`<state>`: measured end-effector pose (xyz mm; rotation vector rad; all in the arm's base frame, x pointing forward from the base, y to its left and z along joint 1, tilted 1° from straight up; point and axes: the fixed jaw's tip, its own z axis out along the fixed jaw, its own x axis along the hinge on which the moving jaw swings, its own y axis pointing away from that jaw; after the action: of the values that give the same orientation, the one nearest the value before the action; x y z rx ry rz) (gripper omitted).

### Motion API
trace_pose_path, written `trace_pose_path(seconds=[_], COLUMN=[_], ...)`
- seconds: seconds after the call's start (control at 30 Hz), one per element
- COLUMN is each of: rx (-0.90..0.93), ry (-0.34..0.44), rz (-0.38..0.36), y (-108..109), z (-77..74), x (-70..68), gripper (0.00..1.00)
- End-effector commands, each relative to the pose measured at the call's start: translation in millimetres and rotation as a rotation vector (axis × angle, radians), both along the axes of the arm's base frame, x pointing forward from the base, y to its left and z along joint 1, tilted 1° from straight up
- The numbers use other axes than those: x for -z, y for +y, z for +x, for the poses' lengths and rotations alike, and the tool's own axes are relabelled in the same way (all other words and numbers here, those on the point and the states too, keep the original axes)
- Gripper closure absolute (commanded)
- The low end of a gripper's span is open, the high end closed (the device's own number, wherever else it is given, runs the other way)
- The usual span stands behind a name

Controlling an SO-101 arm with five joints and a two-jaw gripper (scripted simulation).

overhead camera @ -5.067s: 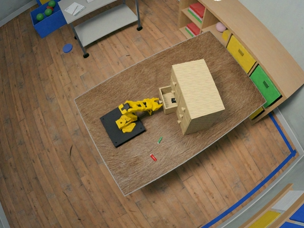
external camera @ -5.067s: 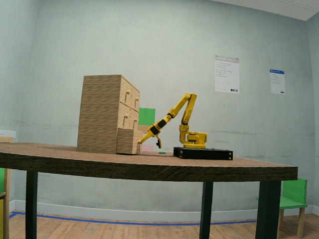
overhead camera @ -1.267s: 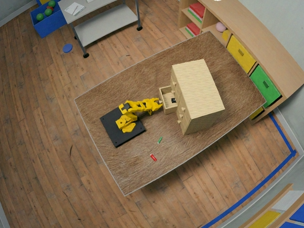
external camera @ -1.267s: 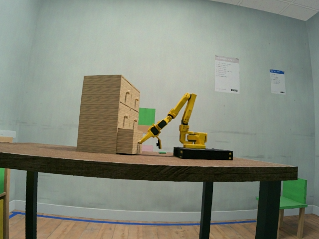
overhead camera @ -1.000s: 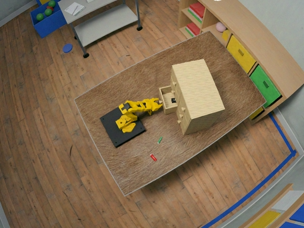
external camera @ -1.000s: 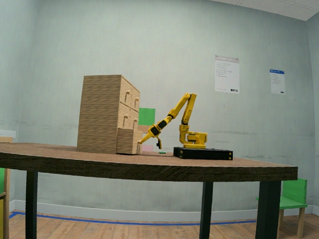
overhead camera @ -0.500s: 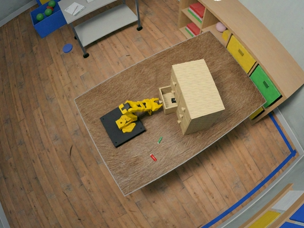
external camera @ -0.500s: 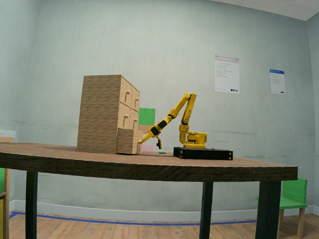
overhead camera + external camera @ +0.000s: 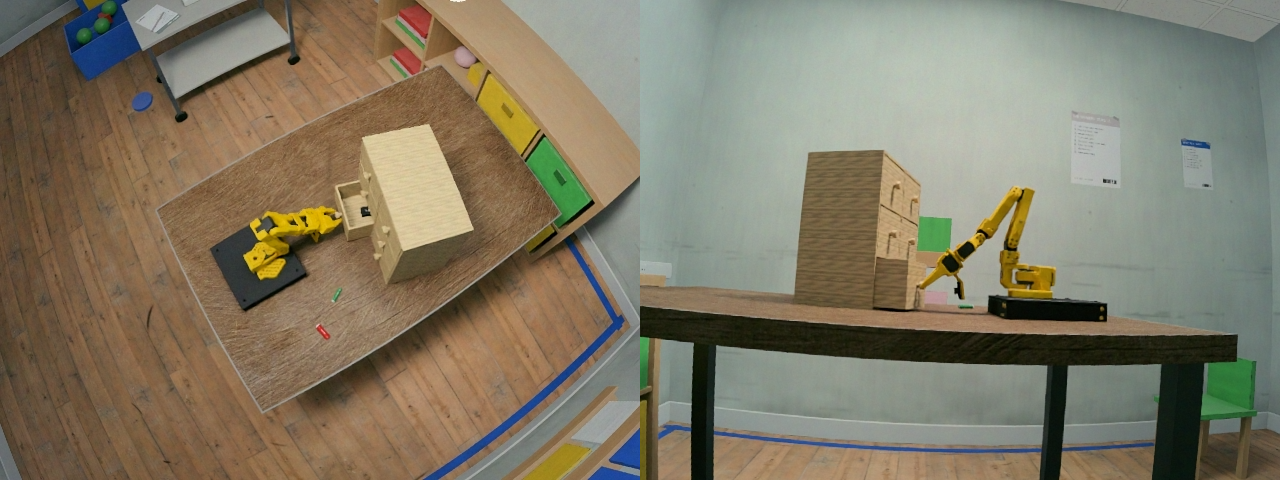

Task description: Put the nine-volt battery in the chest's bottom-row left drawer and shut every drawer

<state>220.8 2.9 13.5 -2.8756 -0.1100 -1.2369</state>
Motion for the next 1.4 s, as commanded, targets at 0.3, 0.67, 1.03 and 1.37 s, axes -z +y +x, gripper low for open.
trace_pose_path(seconds=[0.3, 0.67, 1.03, 1.37], rx=[-0.002, -0.002, -0.002, 0.002], ry=[0.018, 0.018, 0.018, 0.018], rz=[0.000, 0.000, 0.000, 0.002], y=[0.5, 0.5, 0.5, 0.4], z=[-4.0, -4.0, -4.0, -0.8], x=[4.3, 4.3, 4.3, 3.5], gripper=[0.92, 1.00, 1.00, 1.00])
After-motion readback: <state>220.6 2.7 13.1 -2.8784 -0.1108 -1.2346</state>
